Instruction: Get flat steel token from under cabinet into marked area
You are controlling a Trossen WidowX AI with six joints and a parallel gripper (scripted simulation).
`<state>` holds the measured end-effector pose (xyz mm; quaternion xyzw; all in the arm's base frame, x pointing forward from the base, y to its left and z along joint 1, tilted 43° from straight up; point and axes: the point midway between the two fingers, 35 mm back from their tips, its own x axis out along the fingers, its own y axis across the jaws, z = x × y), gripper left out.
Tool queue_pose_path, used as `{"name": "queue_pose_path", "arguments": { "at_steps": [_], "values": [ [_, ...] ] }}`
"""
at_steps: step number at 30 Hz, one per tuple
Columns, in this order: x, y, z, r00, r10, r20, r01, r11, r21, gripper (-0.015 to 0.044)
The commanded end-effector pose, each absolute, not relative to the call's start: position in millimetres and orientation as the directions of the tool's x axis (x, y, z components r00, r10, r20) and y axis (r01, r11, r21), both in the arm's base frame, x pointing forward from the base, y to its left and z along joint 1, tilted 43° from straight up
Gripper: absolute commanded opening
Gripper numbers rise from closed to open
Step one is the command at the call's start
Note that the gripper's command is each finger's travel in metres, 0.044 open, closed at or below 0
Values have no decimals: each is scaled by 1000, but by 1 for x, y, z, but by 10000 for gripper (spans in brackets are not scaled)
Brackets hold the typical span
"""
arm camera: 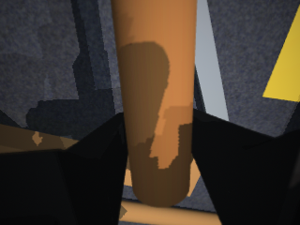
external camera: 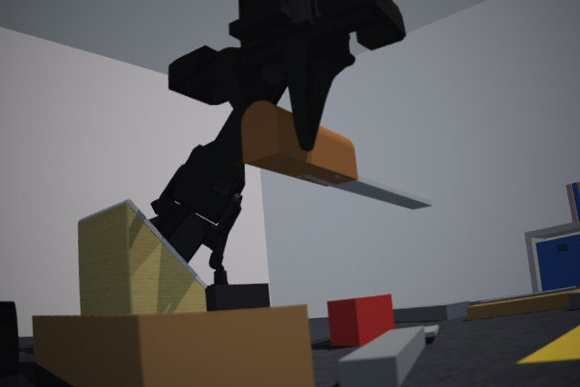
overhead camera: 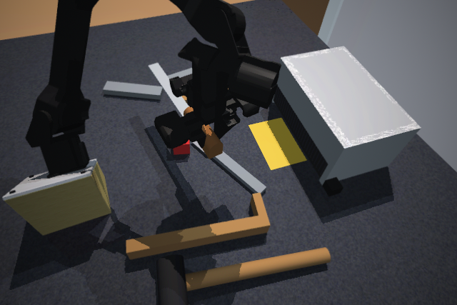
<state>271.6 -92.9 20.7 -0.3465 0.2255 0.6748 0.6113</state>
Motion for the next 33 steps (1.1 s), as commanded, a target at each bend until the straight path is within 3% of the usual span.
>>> {"name": "queue_pose_path", "arguments": {
  "at_steps": [1, 33],
  "values": [
    [270, -88, 28, -2, 674, -739, -984, -135, -120, 0],
    [262, -54, 59, -4, 676, -737, -986, -125, -110, 0]
  ]
}}
